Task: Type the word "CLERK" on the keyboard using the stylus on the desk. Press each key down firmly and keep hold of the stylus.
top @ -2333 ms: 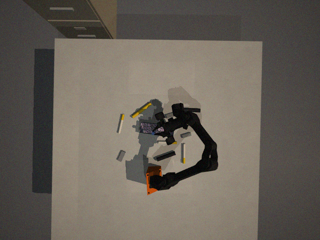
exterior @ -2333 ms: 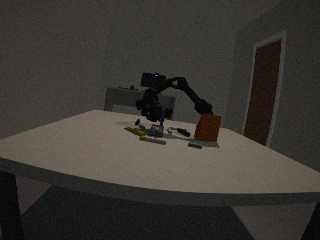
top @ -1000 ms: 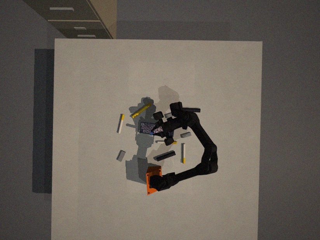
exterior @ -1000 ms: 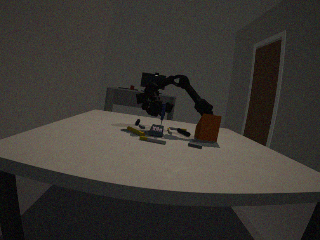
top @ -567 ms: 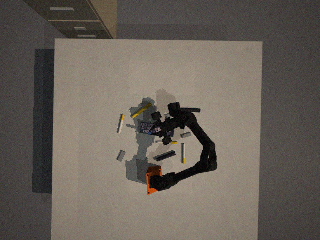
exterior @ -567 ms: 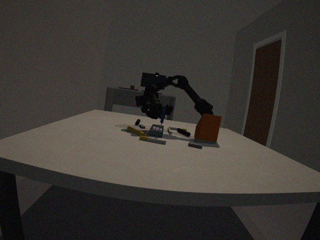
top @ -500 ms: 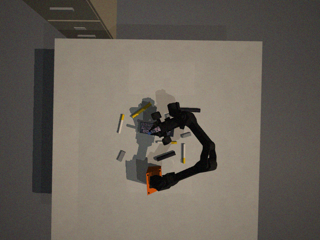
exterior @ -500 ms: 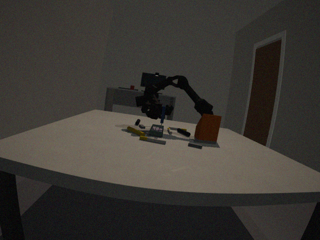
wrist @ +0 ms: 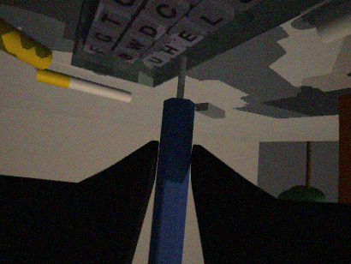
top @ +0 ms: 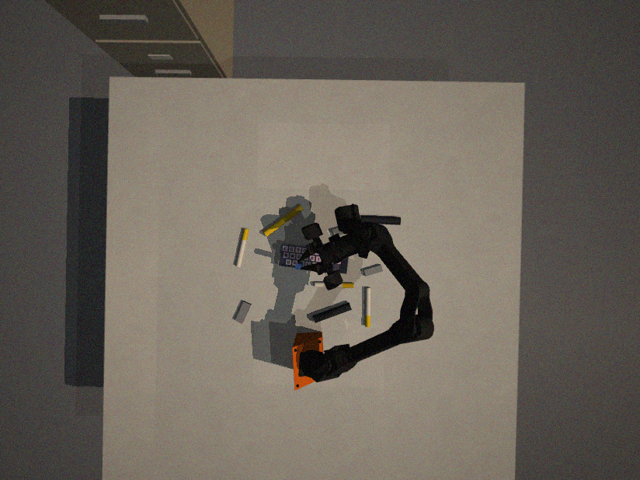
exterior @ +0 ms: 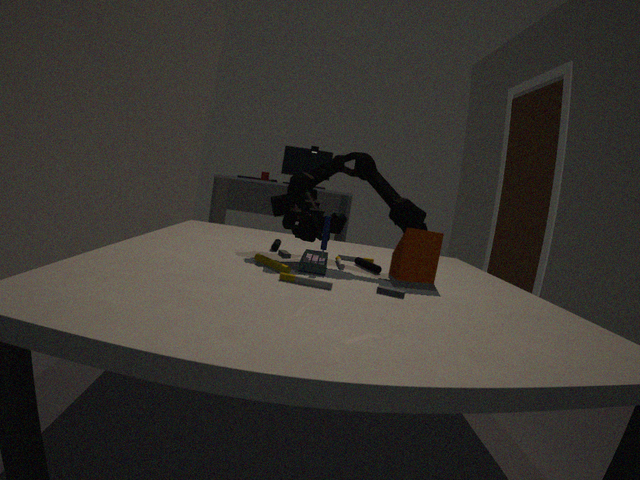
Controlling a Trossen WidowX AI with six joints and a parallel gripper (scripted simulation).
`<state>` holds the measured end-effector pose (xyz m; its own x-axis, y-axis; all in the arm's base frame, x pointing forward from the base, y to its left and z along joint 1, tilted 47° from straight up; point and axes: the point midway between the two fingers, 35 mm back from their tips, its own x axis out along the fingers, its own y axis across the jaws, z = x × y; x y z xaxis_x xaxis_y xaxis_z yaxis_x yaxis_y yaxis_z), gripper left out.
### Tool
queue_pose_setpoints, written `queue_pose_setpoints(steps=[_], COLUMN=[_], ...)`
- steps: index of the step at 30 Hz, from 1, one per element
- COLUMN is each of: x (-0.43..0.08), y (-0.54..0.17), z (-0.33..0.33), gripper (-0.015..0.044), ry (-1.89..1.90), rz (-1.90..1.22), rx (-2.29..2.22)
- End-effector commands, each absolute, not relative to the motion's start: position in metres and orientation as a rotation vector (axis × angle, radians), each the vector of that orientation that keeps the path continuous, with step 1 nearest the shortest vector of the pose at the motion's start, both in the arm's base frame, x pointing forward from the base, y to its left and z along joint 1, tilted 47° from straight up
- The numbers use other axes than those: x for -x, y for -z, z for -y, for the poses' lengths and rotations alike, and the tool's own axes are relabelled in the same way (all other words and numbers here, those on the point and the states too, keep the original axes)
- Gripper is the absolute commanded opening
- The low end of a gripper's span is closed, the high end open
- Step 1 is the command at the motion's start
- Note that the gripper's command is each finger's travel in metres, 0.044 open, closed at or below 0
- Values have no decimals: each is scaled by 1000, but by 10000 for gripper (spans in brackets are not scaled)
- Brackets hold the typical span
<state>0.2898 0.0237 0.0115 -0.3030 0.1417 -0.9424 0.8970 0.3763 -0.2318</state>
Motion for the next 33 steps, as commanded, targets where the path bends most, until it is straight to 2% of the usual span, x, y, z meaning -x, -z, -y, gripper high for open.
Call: queue_pose_setpoints(steps=[1, 33], x=[-290, -292], y=[-10, -1], z=[-22, -12], gripper=[81, 81], ry=[1020, 1021], rz=[-1707, -1707], rx=[-919, -919])
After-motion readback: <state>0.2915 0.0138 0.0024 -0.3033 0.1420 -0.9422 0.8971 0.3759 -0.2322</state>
